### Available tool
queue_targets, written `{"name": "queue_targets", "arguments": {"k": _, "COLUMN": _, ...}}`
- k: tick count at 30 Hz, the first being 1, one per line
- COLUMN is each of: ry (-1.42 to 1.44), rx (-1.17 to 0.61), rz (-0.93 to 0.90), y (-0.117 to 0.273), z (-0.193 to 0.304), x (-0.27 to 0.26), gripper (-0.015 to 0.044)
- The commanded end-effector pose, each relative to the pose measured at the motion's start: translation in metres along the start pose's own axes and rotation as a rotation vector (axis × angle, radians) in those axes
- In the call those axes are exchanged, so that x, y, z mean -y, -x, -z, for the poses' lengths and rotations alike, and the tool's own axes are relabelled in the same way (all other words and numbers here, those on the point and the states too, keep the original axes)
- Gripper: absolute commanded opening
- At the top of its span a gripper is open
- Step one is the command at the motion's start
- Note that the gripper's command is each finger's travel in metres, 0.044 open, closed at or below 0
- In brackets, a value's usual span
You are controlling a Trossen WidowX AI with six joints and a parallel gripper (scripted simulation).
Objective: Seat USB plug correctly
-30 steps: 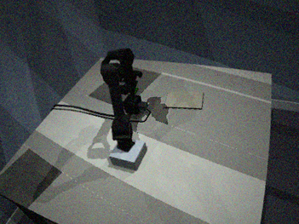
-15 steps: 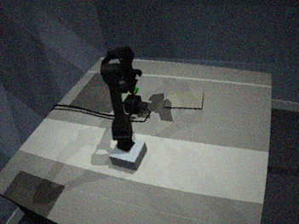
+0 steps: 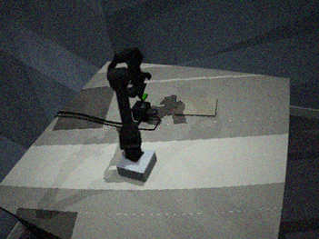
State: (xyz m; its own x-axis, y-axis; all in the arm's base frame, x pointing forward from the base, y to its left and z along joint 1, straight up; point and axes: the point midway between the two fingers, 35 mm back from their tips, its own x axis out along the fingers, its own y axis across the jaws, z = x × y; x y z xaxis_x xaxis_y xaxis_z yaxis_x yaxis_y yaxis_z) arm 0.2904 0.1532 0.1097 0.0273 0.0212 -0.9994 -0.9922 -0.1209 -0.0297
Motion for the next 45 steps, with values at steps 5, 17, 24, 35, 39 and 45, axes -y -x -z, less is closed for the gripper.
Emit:
{"name": "queue_targets", "arguments": {"k": 5, "ry": 0.0, "rx": 0.002, "rz": 0.005, "y": 0.0068, "z": -0.0005, "x": 0.0011, "gripper": 0.0}}
{"name": "queue_targets", "arguments": {"k": 17, "ry": -0.087, "rx": 0.0, "rz": 0.001, "y": 0.0069, "z": -0.0001, "x": 0.0003, "gripper": 0.0}}
{"name": "queue_targets", "arguments": {"k": 24, "ry": -0.275, "rx": 0.0, "rz": 0.001, "y": 0.0066, "z": -0.0001, "x": 0.0001, "gripper": 0.0}}
{"name": "queue_targets", "arguments": {"k": 35, "ry": -0.563, "rx": 0.0, "rz": 0.001, "y": 0.0065, "z": -0.0001, "x": 0.0001, "gripper": 0.0}}
{"name": "queue_targets", "arguments": {"k": 39, "ry": -0.668, "rx": 0.0, "rz": 0.001, "y": 0.0065, "z": -0.0001, "x": 0.0001, "gripper": 0.0}}
{"name": "queue_targets", "arguments": {"k": 45, "ry": -0.825, "rx": 0.001, "rz": 0.001, "y": 0.0065, "z": -0.0001, "x": 0.0001, "gripper": 0.0}}
